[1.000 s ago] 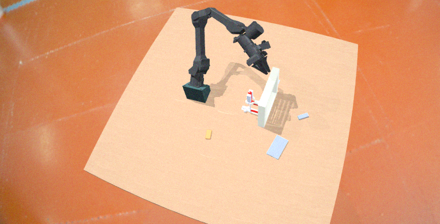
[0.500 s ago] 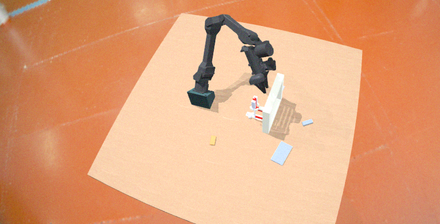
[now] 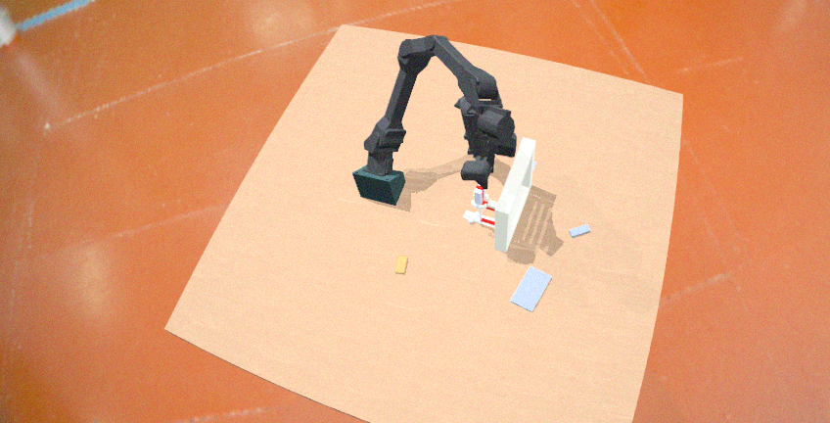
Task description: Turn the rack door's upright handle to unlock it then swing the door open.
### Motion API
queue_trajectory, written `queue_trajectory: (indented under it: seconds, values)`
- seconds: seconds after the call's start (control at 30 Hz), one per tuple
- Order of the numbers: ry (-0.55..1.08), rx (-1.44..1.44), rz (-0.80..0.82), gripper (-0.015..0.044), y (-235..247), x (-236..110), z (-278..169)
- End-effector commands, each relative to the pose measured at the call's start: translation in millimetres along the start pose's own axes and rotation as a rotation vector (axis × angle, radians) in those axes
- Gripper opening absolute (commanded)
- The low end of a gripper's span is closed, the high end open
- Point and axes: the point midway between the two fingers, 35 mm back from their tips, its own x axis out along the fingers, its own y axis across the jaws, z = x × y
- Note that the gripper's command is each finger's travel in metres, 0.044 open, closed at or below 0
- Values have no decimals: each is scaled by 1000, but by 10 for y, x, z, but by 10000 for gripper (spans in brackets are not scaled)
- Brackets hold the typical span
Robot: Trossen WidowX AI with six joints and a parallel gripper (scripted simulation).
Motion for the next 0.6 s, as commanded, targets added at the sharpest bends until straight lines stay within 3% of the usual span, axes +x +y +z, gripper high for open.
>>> queue_trajectory:
  seconds: [0.0, 0.4, 0.57]
  values:
    - [43, 27, 77, 296, -48, 10, -43]
    - [140, 129, 301, 296, -130, 16, -180]
    - [144, 135, 313, 296, -133, 16, -185]
